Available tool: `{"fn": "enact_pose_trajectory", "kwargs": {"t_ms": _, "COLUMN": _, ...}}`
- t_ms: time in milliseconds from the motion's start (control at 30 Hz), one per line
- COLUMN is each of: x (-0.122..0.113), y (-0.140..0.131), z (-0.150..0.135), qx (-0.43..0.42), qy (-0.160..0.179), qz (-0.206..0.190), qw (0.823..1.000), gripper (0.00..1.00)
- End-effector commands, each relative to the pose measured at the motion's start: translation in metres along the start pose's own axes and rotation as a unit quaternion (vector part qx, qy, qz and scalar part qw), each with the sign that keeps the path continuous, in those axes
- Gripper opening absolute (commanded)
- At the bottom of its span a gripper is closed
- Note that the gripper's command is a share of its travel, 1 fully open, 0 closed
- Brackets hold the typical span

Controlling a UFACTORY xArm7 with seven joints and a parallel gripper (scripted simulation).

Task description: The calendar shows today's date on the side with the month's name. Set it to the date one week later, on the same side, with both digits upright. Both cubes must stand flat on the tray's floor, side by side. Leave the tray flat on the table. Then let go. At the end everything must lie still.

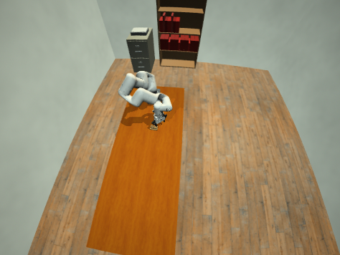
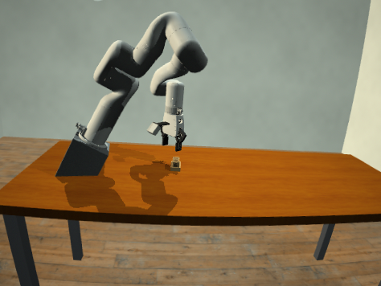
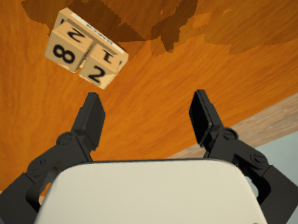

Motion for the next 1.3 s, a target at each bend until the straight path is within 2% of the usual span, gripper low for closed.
{"fn": "enact_pose_trajectory", "kwargs": {"t_ms": 0, "x": 0.0, "y": -0.003, "z": -0.001, "qx": 0.079, "qy": 0.002, "qz": -0.002, "qw": 0.997, "gripper": 1.0}}
{"fn": "enact_pose_trajectory", "kwargs": {"t_ms": 100, "x": 0.002, "y": -0.017, "z": -0.007, "qx": 0.086, "qy": 0.002, "qz": -0.002, "qw": 0.996, "gripper": 1.0}}
{"fn": "enact_pose_trajectory", "kwargs": {"t_ms": 333, "x": 0.002, "y": -0.019, "z": -0.008, "qx": 0.097, "qy": 0.002, "qz": -0.002, "qw": 0.995, "gripper": 1.0}}
{"fn": "enact_pose_trajectory", "kwargs": {"t_ms": 567, "x": 0.003, "y": -0.027, "z": -0.012, "qx": 0.215, "qy": 0.002, "qz": -0.002, "qw": 0.977, "gripper": 1.0}}
{"fn": "enact_pose_trajectory", "kwargs": {"t_ms": 667, "x": 0.005, "y": -0.037, "z": -0.017, "qx": 0.215, "qy": 0.002, "qz": -0.002, "qw": 0.977, "gripper": 1.0}}
{"fn": "enact_pose_trajectory", "kwargs": {"t_ms": 833, "x": 0.005, "y": -0.038, "z": -0.017, "qx": 0.219, "qy": 0.002, "qz": -0.002, "qw": 0.976, "gripper": 1.0}}
{"fn": "enact_pose_trajectory", "kwargs": {"t_ms": 933, "x": 0.005, "y": -0.039, "z": -0.017, "qx": 0.255, "qy": 0.001, "qz": -0.002, "qw": 0.967, "gripper": 1.0}}
{"fn": "enact_pose_trajectory", "kwargs": {"t_ms": 1067, "x": 0.005, "y": -0.041, "z": -0.019, "qx": 0.336, "qy": 0.001, "qz": -0.002, "qw": 0.942, "gripper": 1.0}}
{"fn": "enact_pose_trajectory", "kwargs": {"t_ms": 1167, "x": 0.007, "y": -0.055, "z": -0.025, "qx": 0.341, "qy": 0.001, "qz": -0.002, "qw": 0.94, "gripper": 1.0}}
{"fn": "enact_pose_trajectory", "kwargs": {"t_ms": 1267, "x": 0.007, "y": -0.057, "z": -0.026, "qx": 0.341, "qy": 0.001, "qz": -0.002, "qw": 0.94, "gripper": 1.0}}
Point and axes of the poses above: the point where the finger pads meet when closed, its own x axis out along the fingers, its own z axis across the jaws, y = z × x, the point moved 6 cm from there along -x, back along the fingers, and after that the axes turned 4 degrees about x, right-handed, at the moved point
